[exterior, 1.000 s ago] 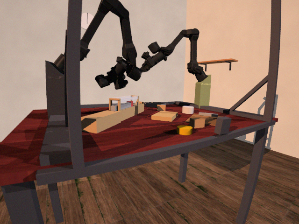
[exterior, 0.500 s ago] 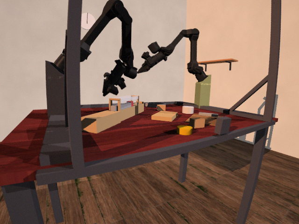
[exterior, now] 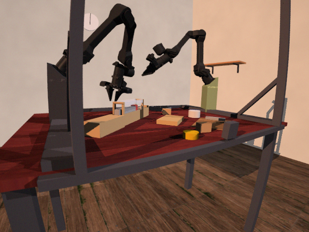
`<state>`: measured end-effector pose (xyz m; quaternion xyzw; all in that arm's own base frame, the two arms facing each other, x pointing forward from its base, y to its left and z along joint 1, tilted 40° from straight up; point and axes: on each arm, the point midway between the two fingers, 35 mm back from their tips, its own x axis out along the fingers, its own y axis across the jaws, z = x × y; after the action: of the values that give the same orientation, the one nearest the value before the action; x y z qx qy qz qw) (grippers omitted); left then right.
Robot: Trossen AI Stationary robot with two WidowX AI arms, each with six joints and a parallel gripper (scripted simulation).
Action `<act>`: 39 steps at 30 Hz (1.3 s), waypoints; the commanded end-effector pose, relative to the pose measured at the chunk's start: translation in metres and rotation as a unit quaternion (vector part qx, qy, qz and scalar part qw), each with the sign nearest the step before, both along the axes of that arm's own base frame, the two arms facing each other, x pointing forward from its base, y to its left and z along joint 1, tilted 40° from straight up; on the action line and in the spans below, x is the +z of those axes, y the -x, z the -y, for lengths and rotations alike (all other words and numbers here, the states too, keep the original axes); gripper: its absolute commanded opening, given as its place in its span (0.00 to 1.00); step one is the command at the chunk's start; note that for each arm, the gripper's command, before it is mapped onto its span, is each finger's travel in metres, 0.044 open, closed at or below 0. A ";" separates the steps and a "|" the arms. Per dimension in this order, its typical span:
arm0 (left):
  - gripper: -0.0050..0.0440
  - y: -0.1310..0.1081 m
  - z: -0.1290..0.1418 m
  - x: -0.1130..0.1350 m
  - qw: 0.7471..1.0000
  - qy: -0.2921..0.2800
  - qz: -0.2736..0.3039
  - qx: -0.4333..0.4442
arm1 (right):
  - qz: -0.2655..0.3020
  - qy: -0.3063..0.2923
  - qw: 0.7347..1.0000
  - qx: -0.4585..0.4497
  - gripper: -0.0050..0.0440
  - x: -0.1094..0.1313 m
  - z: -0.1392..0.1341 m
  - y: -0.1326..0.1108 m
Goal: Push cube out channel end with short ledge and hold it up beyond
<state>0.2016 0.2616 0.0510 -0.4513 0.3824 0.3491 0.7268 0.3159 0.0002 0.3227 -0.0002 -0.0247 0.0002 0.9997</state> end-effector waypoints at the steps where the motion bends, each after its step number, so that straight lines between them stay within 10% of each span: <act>1: 0.41 -0.025 -0.001 0.008 0.990 0.069 0.109 0.051 | 0.015 -0.001 1.000 -0.001 0.92 0.011 0.000 0.004; 39: 0.41 -0.043 -0.002 -0.004 0.986 0.093 0.121 0.073 | 0.015 -0.001 1.000 -0.001 0.92 0.011 0.000 0.004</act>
<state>0.2437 0.2610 0.0439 -0.5850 0.2935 0.3041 0.6922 0.3159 0.0002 0.3227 -0.0002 -0.0247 0.0002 0.9997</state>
